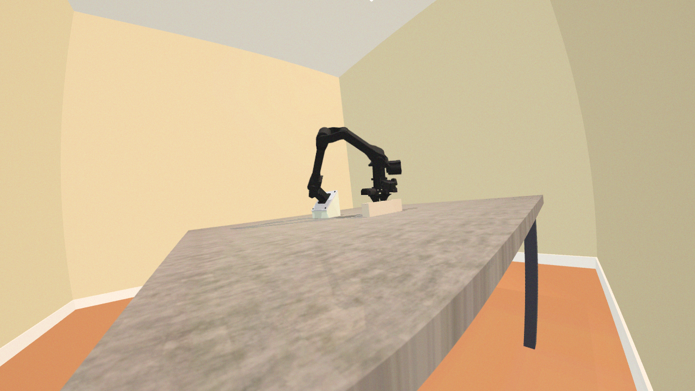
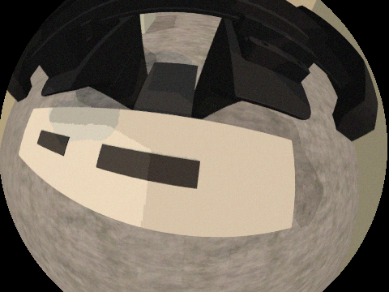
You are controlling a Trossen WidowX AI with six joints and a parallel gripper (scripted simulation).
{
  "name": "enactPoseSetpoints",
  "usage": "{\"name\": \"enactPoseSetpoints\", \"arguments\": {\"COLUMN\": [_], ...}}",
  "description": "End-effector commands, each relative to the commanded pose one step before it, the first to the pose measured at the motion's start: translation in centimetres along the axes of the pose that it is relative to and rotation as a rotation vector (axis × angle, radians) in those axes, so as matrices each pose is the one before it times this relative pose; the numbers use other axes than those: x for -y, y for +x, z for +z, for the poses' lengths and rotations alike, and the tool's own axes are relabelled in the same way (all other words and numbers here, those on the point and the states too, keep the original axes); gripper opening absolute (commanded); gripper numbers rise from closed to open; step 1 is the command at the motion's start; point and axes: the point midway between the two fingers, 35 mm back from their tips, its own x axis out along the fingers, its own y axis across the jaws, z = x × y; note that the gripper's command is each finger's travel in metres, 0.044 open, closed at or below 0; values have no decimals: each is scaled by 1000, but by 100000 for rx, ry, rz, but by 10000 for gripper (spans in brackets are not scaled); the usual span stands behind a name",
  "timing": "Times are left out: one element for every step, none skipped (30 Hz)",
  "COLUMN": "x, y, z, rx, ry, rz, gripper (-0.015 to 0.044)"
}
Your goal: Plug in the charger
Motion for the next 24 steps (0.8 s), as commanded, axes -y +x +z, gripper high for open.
{"name": "enactPoseSetpoints", "arguments": {"x": [21, 0, 0, 0, 0, 0, 0, 0, 0, 0, 0, 0, 0, 0, 0, 0, 0, 0, 0, 0, 0, 0, 0, 0], "y": [323, 5, 5, 5, 5, 5, 5, 4, 4, 3, 3, 3, 3, 2, 2, 2, 1, 1, 0, -2, -3, -4, -6, -7], "z": [918, -12, -12, -12, -12, -13, -13, -13, -13, -13, -13, -13, -13, -13, -13, -13, -13, -13, -13, -13, -13, -12, -12, -11], "rx": [2017, -1, -1, -1, -1, -1, -1, -1, -1, -1, -1, -1, -1, -1, -1, -1, -1, -1, -1, -1, -1, -1, -1, -1], "ry": [2498, 0, 0, 0, 0, 0, 0, 0, 0, 0, 0, 0, 0, 0, 0, 0, 0, 0, 0, 0, 0, 0, 0, 0], "rz": [203, 0, 0, 0, 0, 0, 0, 0, 0, 0, 0, 0, 0, 0, 0, 0, 0, 0, 0, 0, 0, 0, 0, 0], "gripper": [0, 0, 0, 0, 0, 0, 0, 0, 0, 0, 0, 0, 0, 0, 0, 0, 0, 0, 0, 0, 0, 0, 0, 0]}}
